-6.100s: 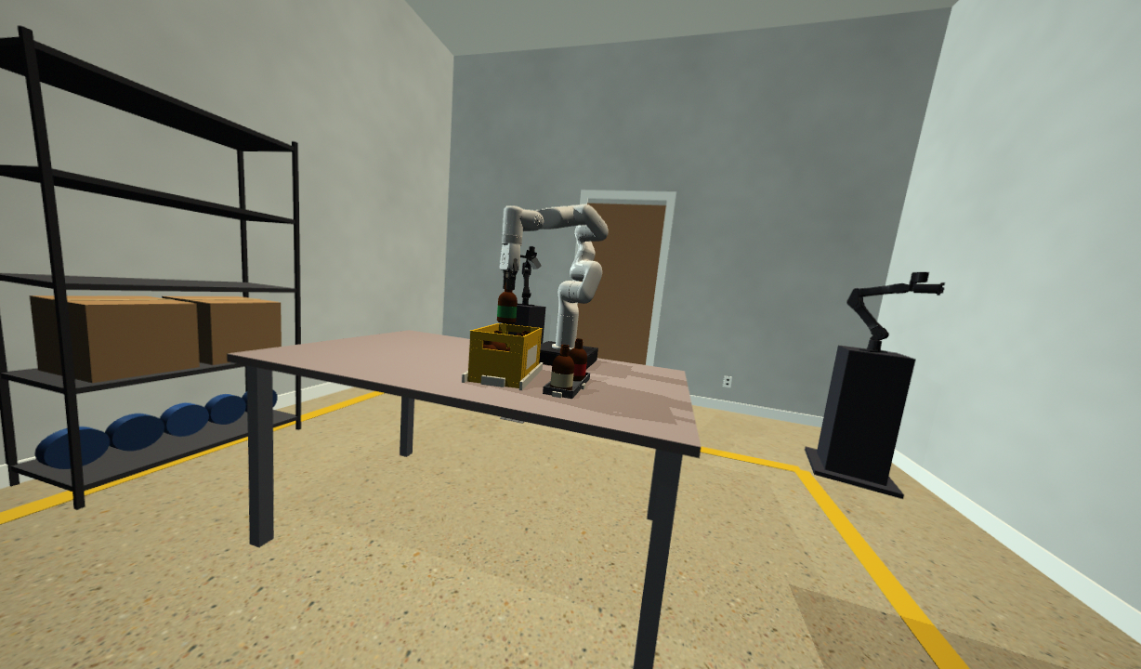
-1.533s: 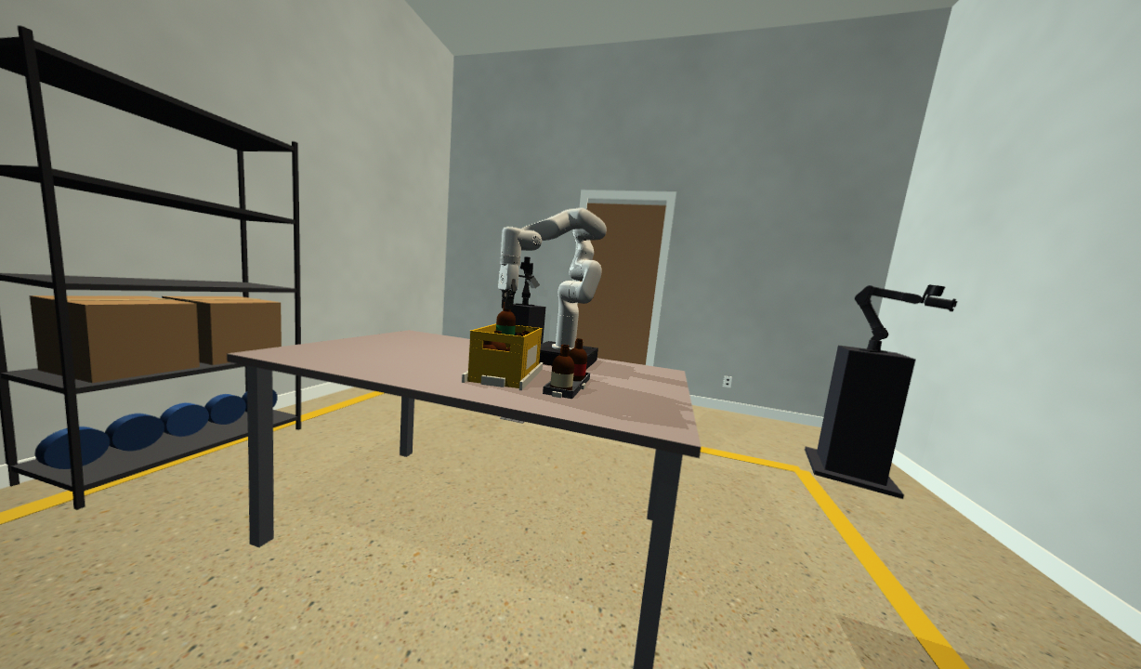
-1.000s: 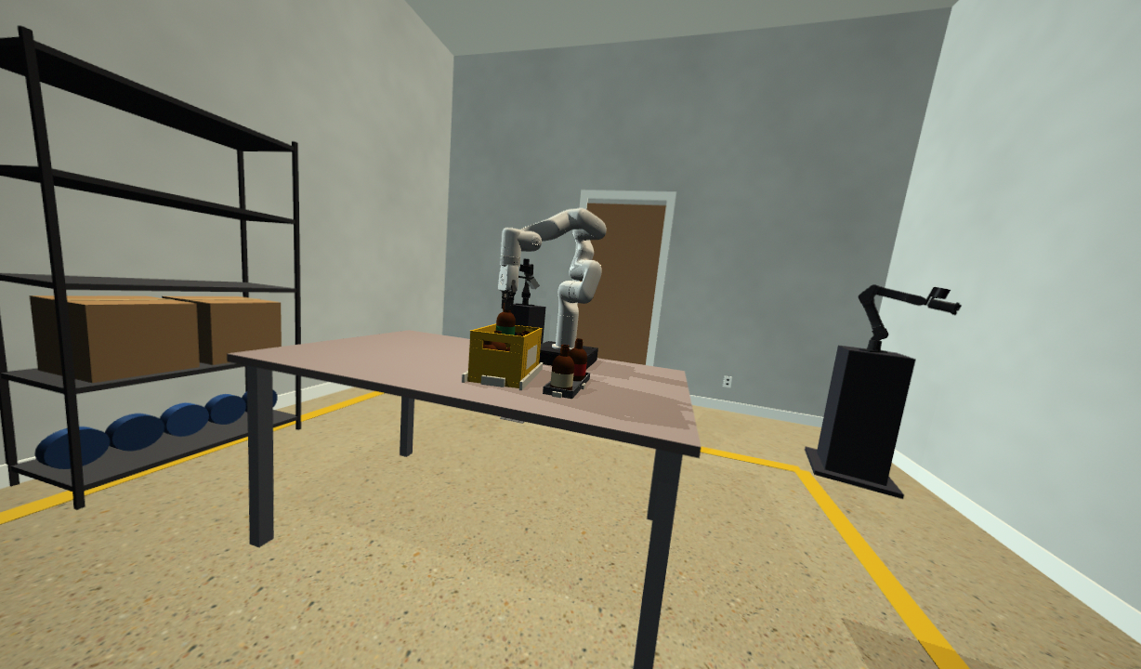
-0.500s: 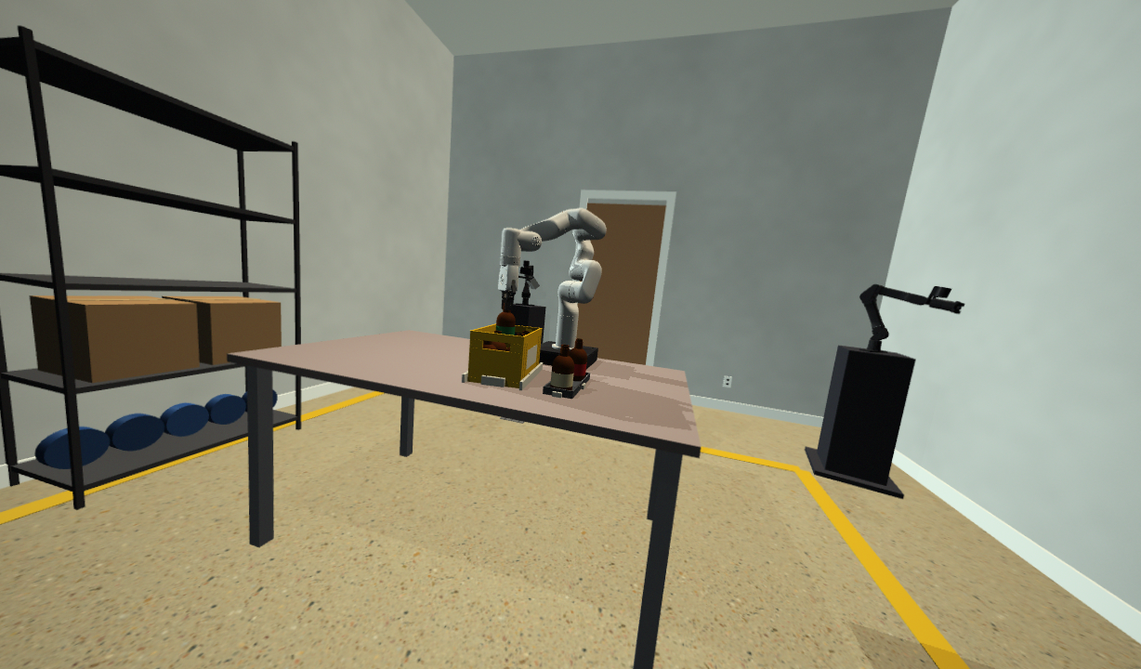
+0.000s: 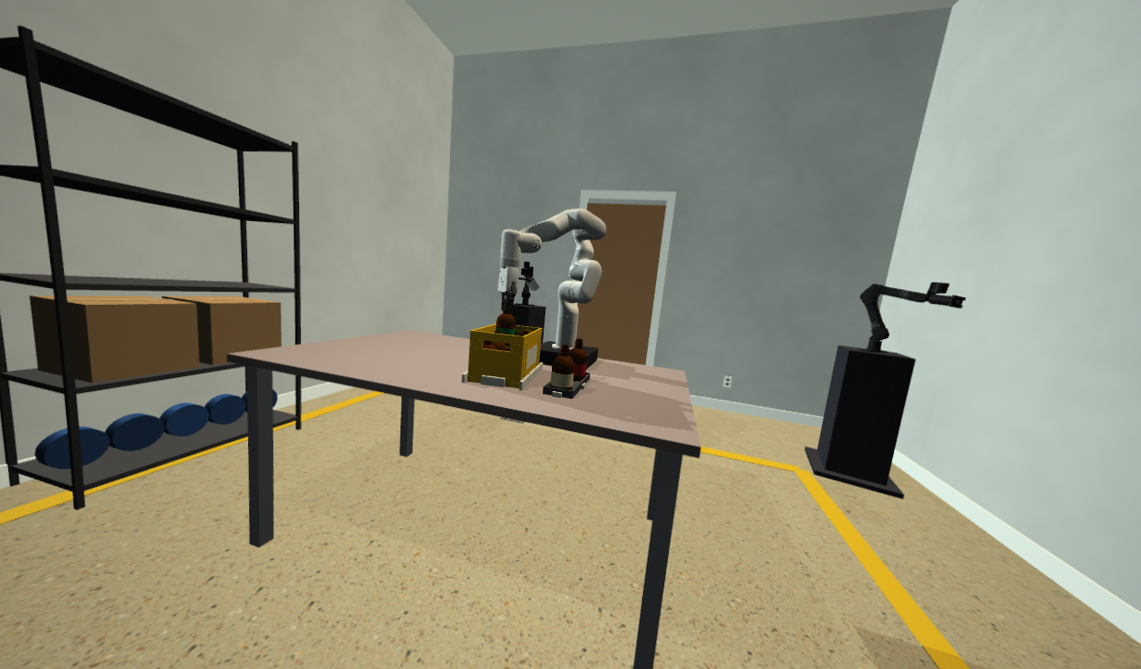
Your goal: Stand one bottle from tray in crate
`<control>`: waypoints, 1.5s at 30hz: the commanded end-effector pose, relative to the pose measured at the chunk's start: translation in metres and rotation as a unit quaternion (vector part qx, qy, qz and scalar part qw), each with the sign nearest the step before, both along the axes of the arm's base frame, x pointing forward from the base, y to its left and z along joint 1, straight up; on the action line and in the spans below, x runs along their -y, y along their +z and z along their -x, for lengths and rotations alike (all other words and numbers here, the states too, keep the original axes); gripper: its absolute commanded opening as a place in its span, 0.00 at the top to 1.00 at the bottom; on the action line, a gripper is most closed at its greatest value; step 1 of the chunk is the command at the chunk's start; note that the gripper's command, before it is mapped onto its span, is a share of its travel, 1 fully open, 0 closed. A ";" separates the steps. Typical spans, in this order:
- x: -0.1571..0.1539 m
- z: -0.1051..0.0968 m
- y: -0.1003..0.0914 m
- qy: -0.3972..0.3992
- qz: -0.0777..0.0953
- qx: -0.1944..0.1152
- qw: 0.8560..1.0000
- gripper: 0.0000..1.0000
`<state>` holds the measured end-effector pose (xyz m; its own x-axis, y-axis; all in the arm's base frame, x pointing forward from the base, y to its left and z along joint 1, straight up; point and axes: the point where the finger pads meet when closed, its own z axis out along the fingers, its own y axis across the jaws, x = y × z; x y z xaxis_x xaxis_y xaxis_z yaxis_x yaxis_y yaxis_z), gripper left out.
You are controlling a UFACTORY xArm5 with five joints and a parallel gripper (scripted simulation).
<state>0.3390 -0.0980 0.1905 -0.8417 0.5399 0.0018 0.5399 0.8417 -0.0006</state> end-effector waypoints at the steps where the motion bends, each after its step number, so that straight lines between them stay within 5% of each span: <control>1: 0.000 -0.001 -0.002 0.000 0.001 0.002 1.000 1.00; 45: 0.000 -0.001 -0.032 0.000 0.001 0.002 1.000 1.00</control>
